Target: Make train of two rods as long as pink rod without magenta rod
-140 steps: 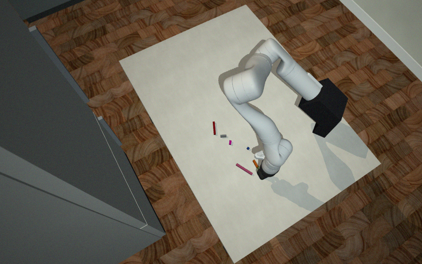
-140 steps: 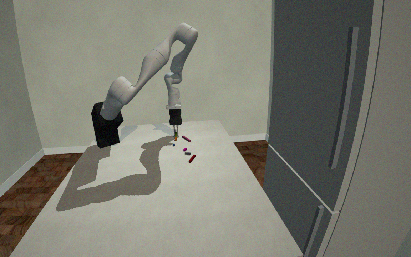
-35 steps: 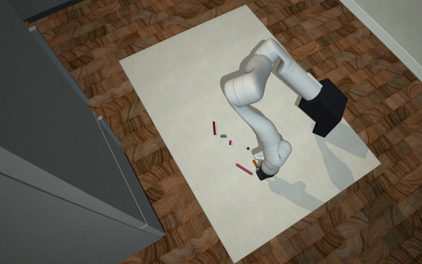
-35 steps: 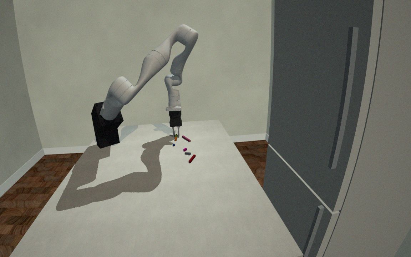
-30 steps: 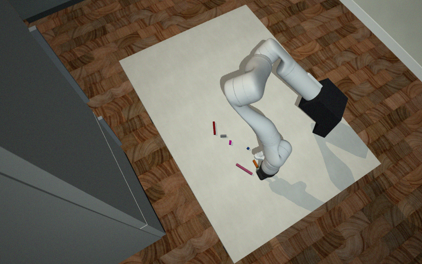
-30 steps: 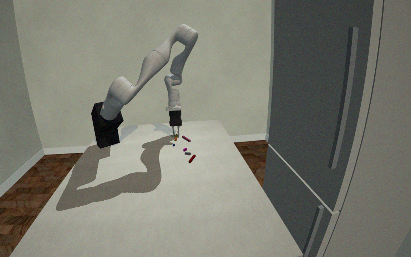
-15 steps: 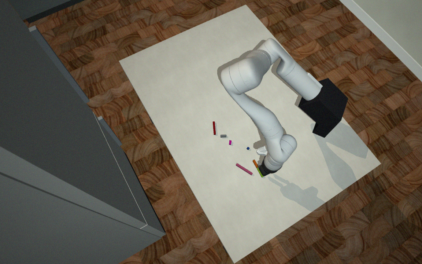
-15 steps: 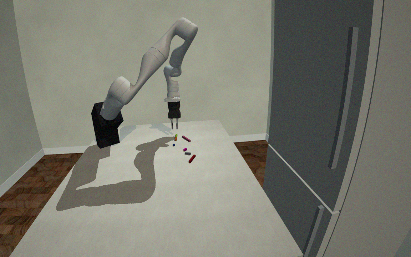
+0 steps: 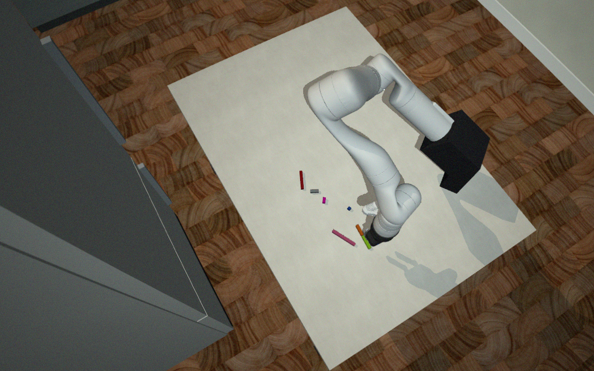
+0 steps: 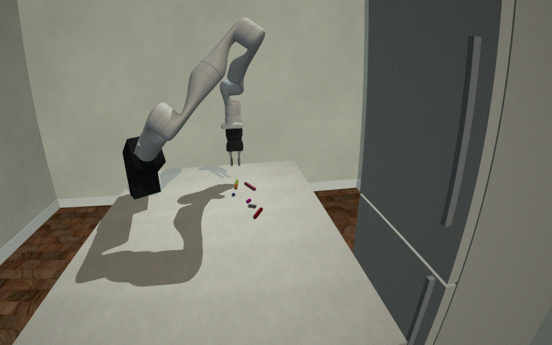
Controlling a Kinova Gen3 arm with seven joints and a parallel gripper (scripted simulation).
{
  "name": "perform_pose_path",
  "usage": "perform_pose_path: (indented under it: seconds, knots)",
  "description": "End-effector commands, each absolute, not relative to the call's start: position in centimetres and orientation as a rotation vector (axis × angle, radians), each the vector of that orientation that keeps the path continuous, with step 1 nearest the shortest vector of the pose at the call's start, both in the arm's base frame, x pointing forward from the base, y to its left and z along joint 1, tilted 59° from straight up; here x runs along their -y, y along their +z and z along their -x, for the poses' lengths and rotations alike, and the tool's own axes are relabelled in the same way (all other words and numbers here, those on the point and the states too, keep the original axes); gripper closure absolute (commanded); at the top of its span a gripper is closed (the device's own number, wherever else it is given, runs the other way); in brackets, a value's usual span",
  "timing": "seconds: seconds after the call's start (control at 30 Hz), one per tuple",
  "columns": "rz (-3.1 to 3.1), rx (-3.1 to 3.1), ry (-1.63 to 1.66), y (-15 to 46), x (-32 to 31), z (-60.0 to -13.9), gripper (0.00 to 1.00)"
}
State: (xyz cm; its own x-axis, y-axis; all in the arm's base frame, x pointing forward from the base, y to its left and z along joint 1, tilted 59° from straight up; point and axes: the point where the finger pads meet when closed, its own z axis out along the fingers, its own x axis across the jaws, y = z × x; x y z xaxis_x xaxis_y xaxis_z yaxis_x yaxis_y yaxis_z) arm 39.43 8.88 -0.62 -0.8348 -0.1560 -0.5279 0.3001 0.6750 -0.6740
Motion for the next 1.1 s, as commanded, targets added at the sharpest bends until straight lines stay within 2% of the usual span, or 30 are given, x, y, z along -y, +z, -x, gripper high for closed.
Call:
perform_pose_path:
  seconds: [0.0, 0.73, 1.07]
  knots:
    - [-0.110, -2.327, -1.068, -0.6, -9.1, -39.4, 0.00]
    - [-0.110, -2.327, -1.068, -0.5, -9.2, -39.4, 0.00]
    - [-0.110, -2.327, -1.068, 1.5, -12.0, -37.6, 0.00]
